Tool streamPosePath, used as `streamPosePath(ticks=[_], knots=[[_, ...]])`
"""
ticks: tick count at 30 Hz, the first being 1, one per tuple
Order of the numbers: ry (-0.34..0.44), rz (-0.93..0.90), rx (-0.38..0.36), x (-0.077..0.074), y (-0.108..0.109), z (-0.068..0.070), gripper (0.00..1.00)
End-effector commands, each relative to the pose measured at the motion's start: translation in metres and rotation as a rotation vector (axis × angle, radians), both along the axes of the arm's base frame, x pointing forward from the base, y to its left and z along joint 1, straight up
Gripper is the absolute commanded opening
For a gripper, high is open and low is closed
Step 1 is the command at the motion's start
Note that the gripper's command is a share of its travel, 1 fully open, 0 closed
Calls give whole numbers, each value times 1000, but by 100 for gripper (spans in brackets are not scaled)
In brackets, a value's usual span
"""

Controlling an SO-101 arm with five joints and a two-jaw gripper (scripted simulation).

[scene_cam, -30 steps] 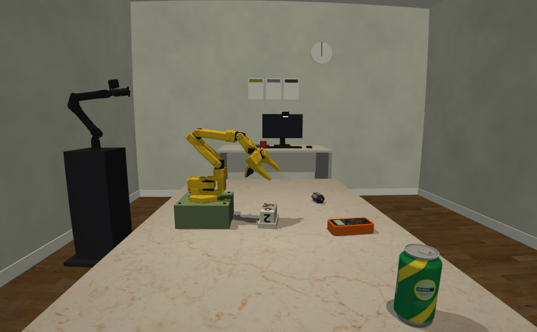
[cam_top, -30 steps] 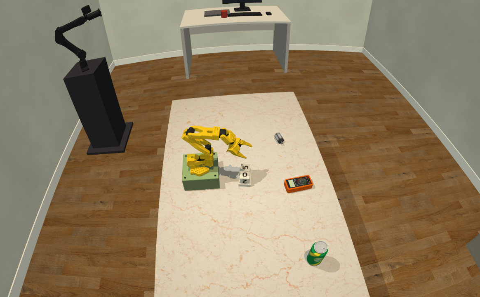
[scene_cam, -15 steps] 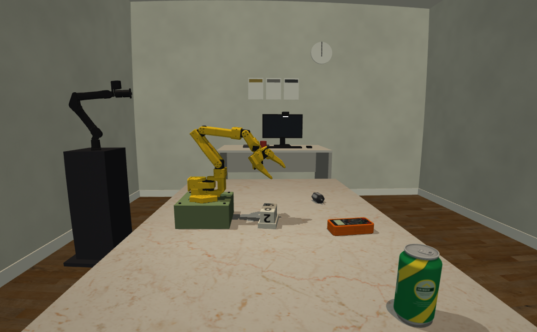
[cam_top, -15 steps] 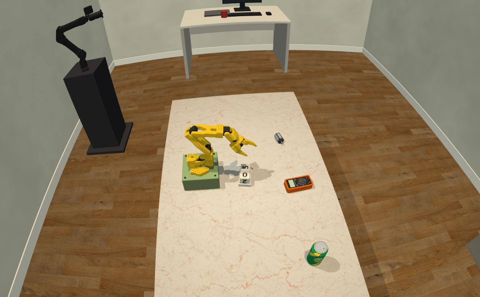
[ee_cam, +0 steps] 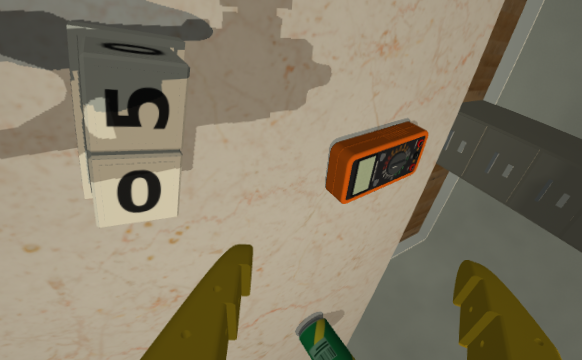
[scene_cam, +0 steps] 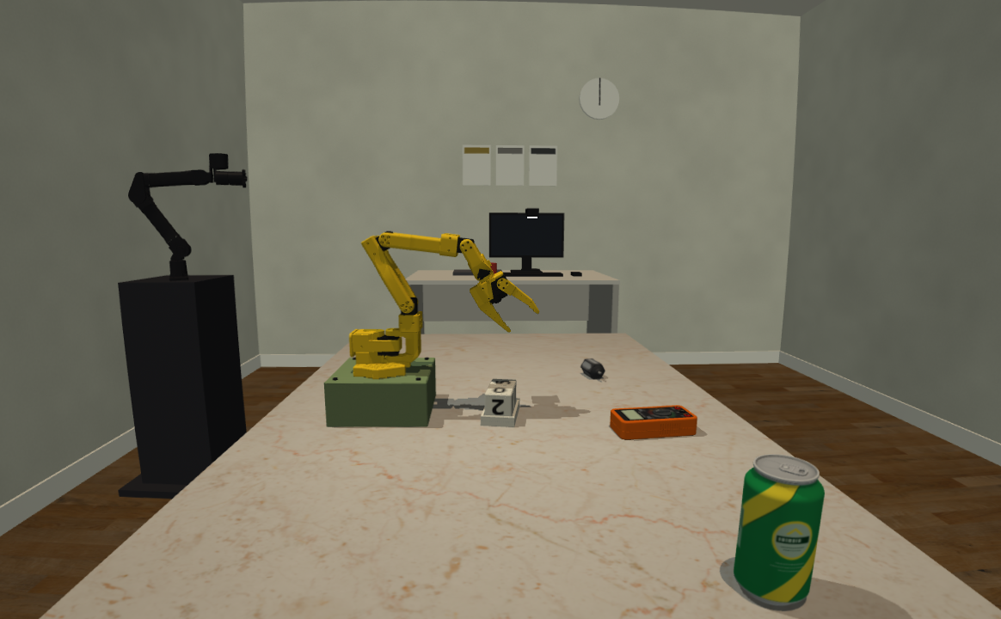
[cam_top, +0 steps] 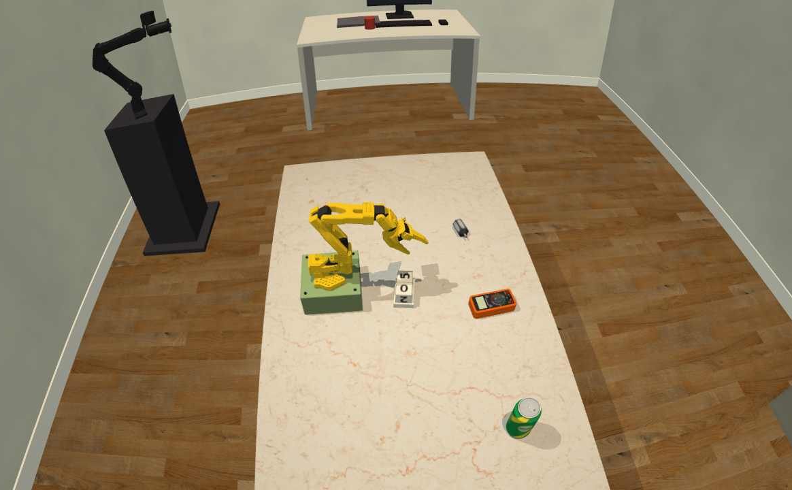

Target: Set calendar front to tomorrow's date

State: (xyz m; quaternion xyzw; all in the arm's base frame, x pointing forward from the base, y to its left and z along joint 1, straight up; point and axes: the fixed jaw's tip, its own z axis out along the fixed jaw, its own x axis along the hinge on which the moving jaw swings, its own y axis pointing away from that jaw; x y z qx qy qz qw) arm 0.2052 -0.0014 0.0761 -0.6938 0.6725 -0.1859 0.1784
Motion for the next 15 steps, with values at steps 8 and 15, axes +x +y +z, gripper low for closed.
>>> streamPosePath(ticks=[8,15], knots=[[22,-114,77,3,6,2,35],[27,-142,94,3,7,2,35]])
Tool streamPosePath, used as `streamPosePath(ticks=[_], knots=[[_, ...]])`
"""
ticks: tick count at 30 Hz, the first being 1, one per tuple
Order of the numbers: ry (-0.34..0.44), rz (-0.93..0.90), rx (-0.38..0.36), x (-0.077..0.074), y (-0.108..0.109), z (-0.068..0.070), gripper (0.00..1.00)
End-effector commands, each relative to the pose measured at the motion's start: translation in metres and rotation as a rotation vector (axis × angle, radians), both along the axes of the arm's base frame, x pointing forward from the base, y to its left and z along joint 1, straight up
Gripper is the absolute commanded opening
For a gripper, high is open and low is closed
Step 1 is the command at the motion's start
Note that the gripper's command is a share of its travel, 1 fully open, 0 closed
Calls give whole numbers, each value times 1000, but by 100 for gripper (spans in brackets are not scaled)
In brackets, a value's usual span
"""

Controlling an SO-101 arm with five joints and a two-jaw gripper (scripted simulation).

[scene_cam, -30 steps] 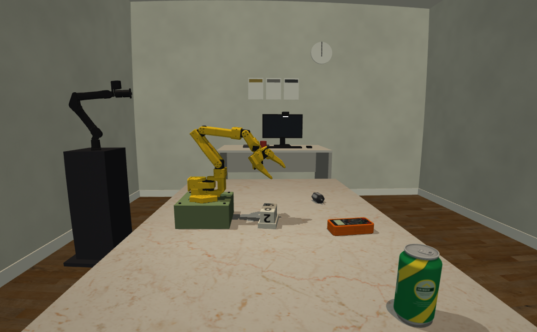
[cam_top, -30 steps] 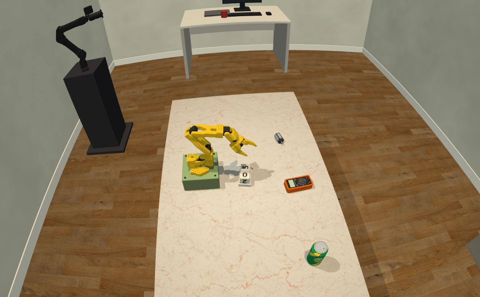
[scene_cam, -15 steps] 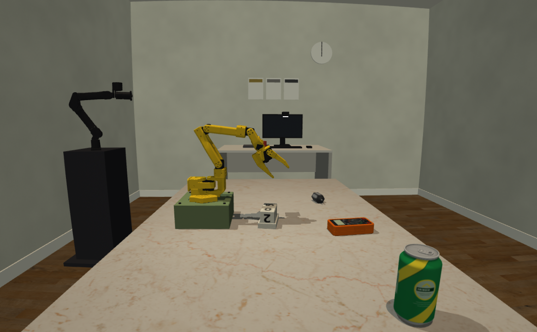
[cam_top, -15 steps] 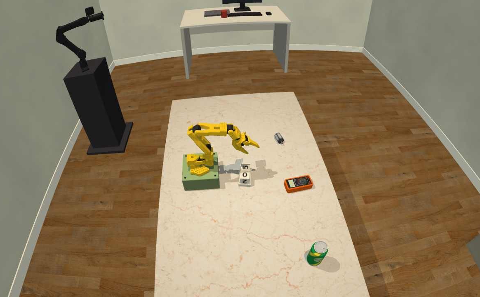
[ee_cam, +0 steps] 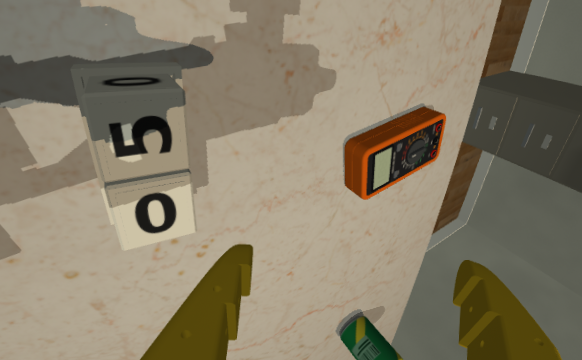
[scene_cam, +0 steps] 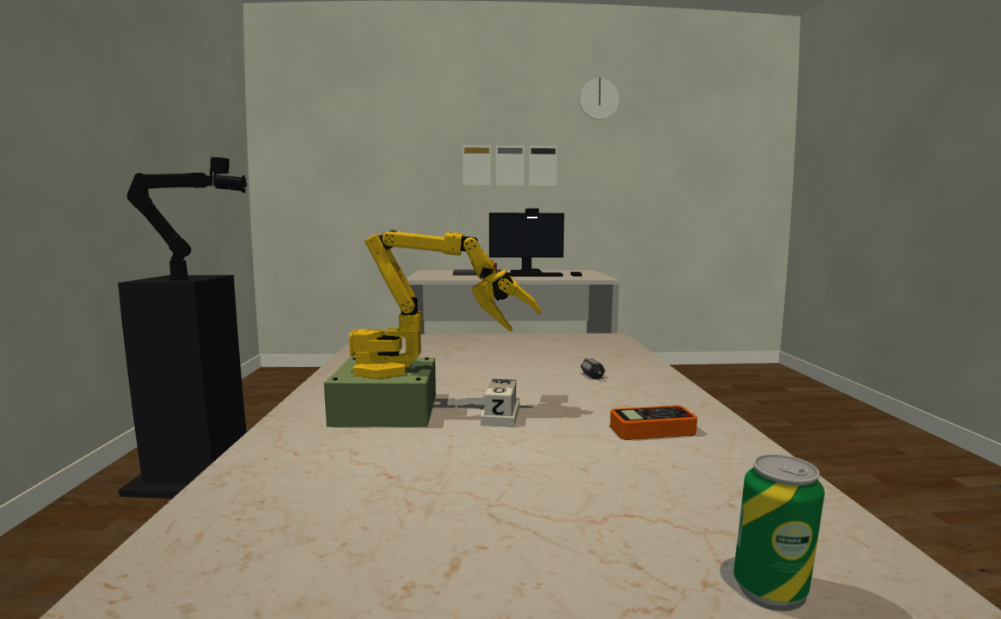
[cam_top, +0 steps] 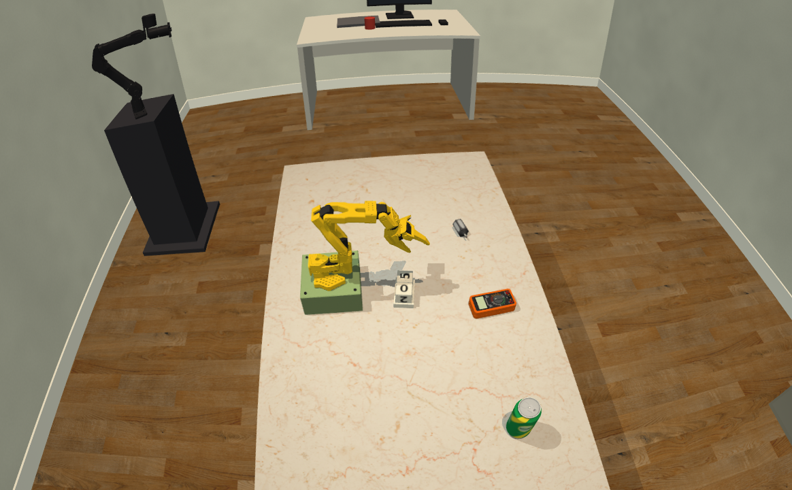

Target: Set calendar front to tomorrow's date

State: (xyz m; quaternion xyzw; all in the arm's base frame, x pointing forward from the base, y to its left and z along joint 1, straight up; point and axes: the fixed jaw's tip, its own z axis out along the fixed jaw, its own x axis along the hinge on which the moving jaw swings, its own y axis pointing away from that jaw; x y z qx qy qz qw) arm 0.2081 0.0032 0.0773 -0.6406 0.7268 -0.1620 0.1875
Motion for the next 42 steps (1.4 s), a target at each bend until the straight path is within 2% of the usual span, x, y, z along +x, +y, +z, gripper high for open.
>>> streamPosePath(ticks=[1,8,12,16,21,23,27,31,35,42], knots=[[6,-8,11,0,2,0,35],[8,-9,11,0,2,0,35],[36,-9,10,-1,2,-5,35],[111,-9,8,-5,2,-18,35],[256,-10,4,-15,2,-42,35],[256,-10,4,-15,2,-42,35],[376,-11,1,-26,2,-61,35],[463,-11,-1,-36,1,-74,35],[502,-11,-2,-41,1,-79,35],[502,-15,-1,-40,4,-80,35]])
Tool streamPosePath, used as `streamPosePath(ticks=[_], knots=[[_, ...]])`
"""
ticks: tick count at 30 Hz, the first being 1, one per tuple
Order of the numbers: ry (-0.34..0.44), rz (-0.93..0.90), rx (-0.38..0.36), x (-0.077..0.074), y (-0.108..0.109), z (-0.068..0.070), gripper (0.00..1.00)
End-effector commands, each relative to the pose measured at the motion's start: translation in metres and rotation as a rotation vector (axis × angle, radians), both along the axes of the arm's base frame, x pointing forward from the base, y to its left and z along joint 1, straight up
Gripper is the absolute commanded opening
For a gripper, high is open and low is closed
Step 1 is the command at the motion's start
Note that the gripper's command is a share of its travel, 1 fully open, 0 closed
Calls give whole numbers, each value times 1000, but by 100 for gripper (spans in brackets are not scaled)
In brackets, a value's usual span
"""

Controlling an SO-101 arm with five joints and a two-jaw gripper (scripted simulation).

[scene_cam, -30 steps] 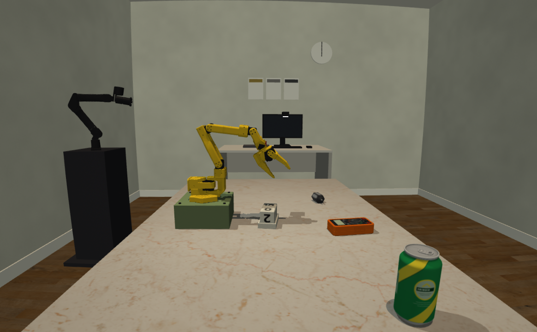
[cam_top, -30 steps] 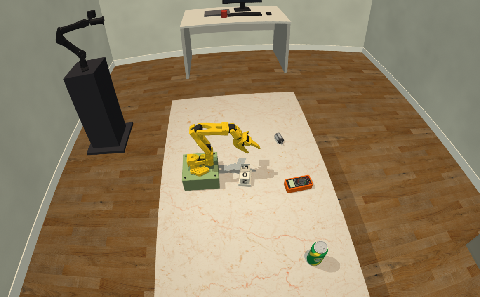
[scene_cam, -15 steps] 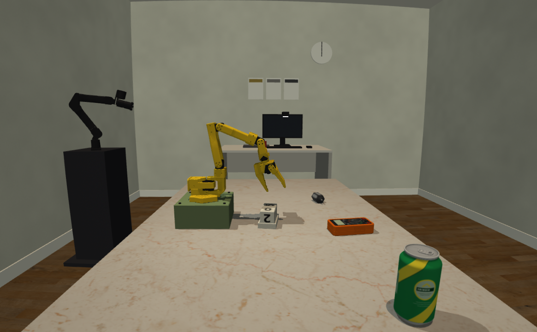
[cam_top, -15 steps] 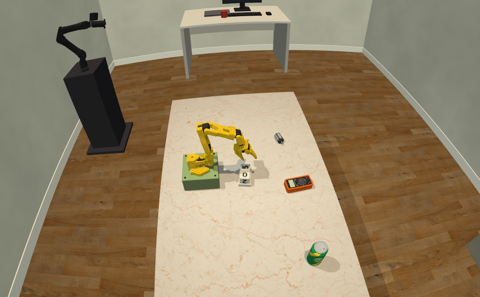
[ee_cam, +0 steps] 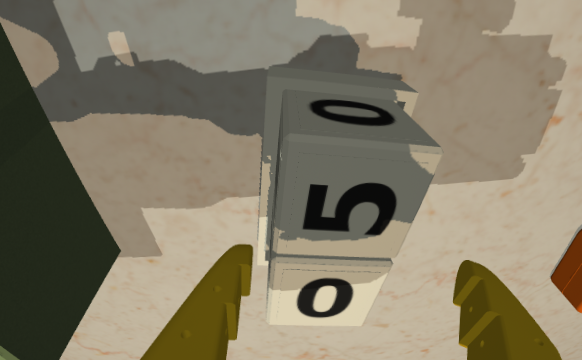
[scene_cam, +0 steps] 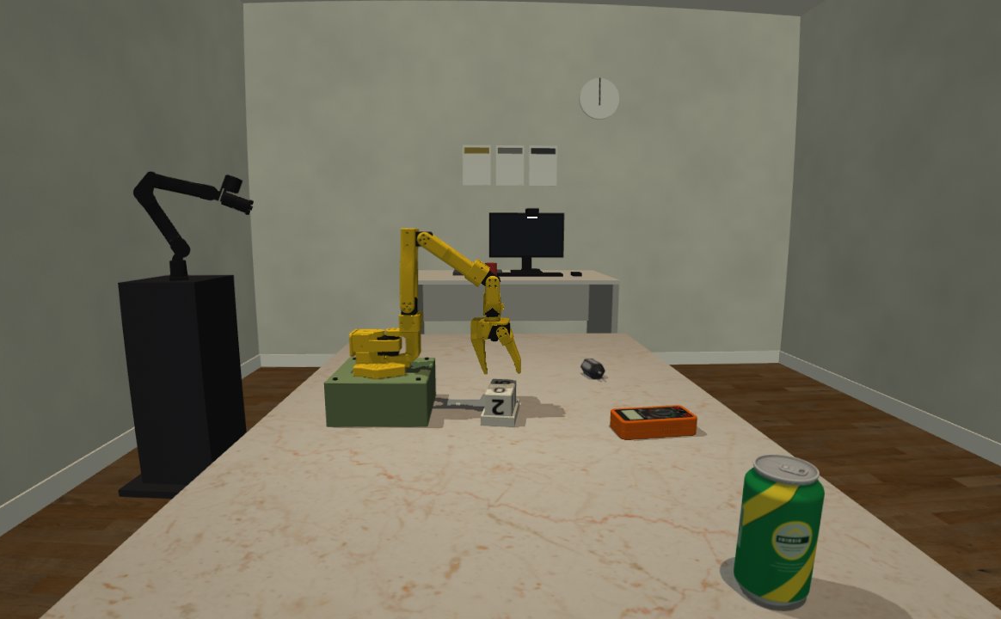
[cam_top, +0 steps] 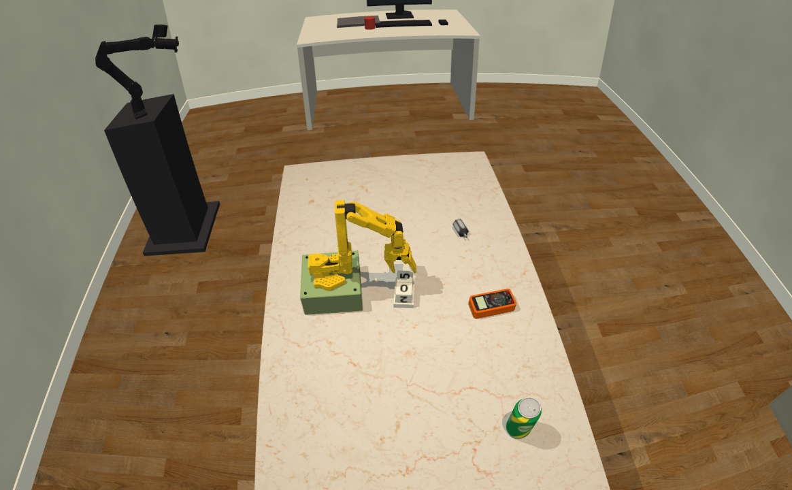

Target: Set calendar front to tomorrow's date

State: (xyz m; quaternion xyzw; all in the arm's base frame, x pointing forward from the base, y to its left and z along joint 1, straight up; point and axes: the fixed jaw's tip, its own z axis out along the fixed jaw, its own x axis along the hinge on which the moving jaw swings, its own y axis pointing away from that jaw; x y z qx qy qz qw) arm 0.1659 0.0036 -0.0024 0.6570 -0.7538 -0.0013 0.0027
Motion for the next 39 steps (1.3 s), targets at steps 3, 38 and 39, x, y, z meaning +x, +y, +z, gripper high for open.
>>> streamPosePath(ticks=[3,38,39], knots=[[-5,-4,1,2,4,-1,35],[-5,-4,1,3,4,-19,35],[-5,-4,1,3,4,-20,35]])
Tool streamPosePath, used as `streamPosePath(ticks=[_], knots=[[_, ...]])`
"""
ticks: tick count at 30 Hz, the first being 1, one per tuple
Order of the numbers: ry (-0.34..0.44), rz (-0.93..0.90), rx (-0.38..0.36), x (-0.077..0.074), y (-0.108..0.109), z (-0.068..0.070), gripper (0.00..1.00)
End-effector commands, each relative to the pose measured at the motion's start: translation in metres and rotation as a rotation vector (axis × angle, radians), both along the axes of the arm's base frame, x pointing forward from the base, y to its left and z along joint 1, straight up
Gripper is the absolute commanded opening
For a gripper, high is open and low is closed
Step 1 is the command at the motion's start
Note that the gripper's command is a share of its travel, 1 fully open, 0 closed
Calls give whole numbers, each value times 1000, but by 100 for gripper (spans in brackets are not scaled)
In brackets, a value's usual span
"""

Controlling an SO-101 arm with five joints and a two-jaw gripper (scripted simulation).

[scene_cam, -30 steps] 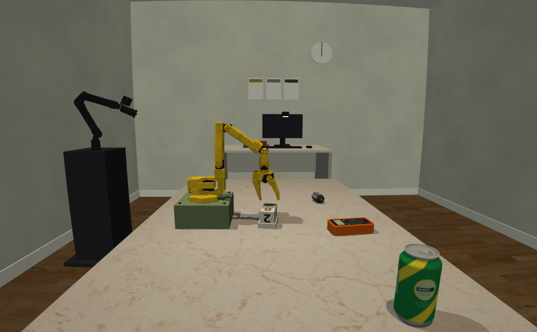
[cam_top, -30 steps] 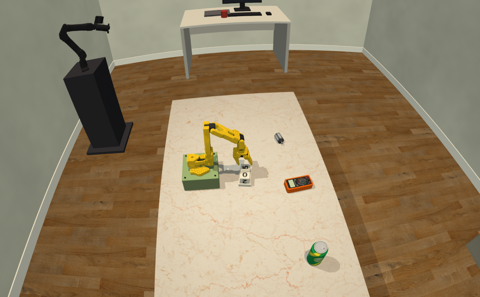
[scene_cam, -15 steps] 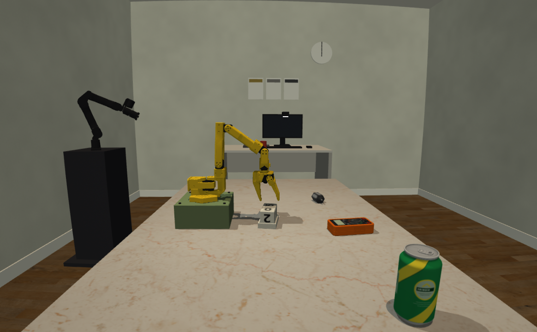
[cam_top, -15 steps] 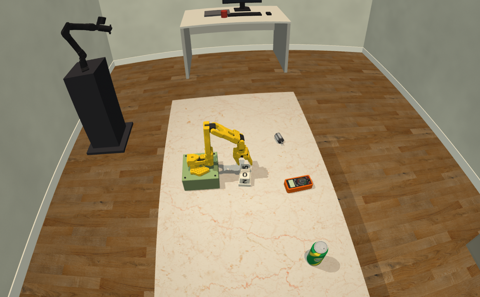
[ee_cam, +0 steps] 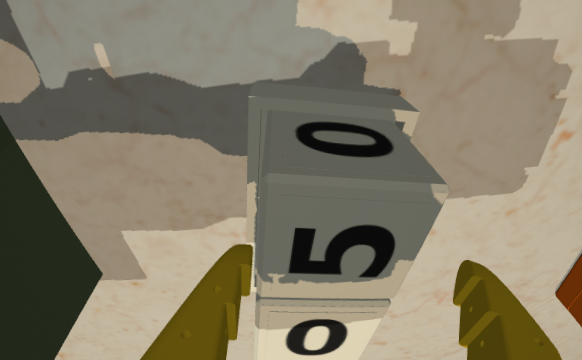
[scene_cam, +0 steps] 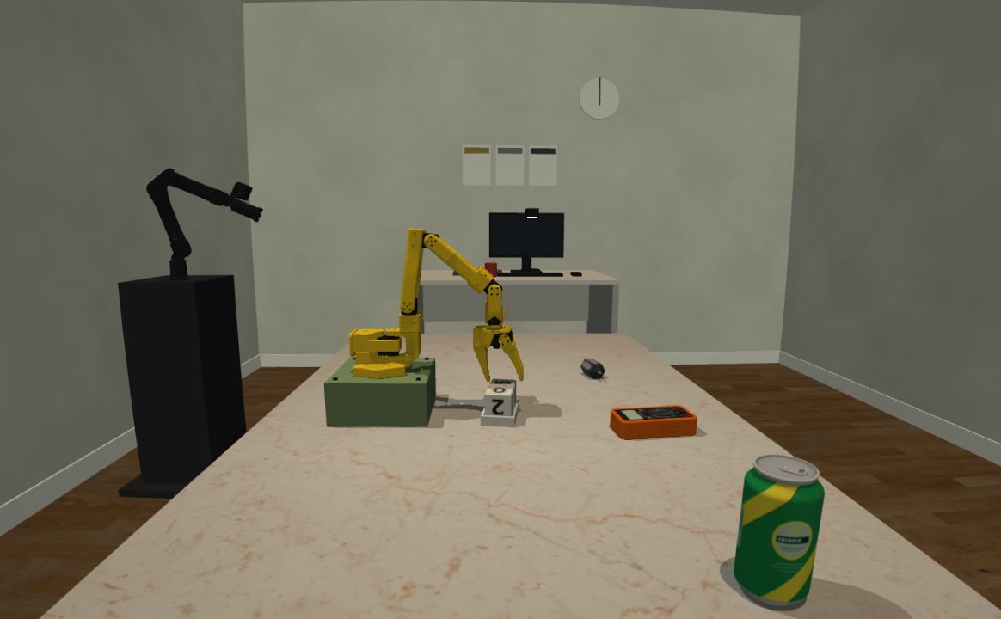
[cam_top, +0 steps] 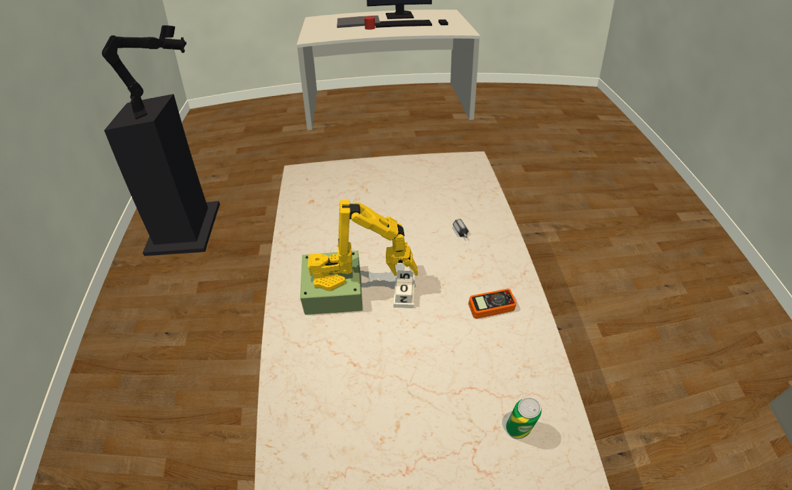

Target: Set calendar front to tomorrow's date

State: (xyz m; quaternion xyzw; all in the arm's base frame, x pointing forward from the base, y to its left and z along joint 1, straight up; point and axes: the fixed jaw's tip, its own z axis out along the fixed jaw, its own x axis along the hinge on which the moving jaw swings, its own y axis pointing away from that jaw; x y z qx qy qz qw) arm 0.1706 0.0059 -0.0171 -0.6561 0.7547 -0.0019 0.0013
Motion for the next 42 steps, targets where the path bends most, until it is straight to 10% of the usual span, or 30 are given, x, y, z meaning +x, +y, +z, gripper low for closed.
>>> streamPosePath(ticks=[1,42], knots=[[5,-2,1,-2,2,-7,35],[5,-2,1,-2,2,-26,34]])
